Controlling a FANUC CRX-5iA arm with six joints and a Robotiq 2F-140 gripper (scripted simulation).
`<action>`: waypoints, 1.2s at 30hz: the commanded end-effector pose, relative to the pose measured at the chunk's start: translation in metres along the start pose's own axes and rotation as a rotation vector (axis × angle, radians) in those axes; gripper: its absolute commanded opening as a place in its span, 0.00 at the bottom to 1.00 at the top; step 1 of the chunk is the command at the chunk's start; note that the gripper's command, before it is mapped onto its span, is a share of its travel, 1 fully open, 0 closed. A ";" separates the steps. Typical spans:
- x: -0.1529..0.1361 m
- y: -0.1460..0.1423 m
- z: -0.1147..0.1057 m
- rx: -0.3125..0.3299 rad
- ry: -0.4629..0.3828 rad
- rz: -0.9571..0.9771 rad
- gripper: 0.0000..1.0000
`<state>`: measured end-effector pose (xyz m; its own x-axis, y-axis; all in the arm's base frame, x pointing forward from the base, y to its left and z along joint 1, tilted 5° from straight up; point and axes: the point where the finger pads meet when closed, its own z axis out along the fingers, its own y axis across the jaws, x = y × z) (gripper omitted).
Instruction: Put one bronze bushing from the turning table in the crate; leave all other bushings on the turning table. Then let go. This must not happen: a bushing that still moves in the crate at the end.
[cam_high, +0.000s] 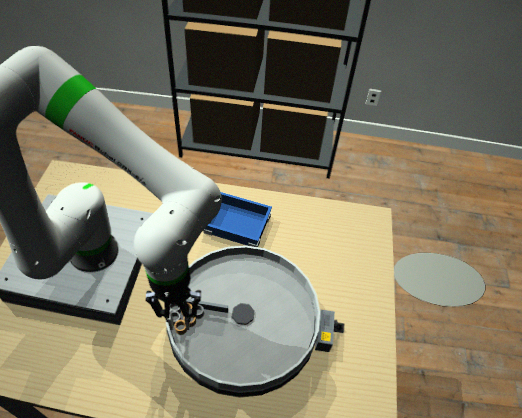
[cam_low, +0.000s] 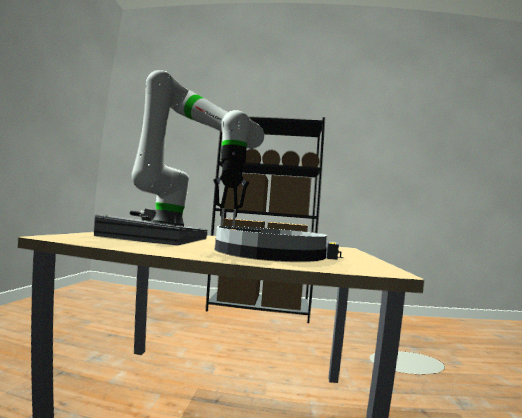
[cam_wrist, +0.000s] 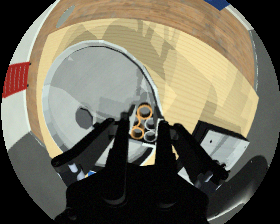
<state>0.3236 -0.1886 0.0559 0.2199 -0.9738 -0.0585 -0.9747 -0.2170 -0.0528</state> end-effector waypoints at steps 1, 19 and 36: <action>0.000 0.000 0.000 0.000 0.000 0.000 0.24; 0.000 0.000 0.000 0.000 0.000 0.000 0.24; 0.000 0.000 0.008 0.000 0.000 0.000 0.24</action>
<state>0.3240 -0.1880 0.0476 0.2200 -0.9738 -0.0585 -0.9747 -0.2170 -0.0529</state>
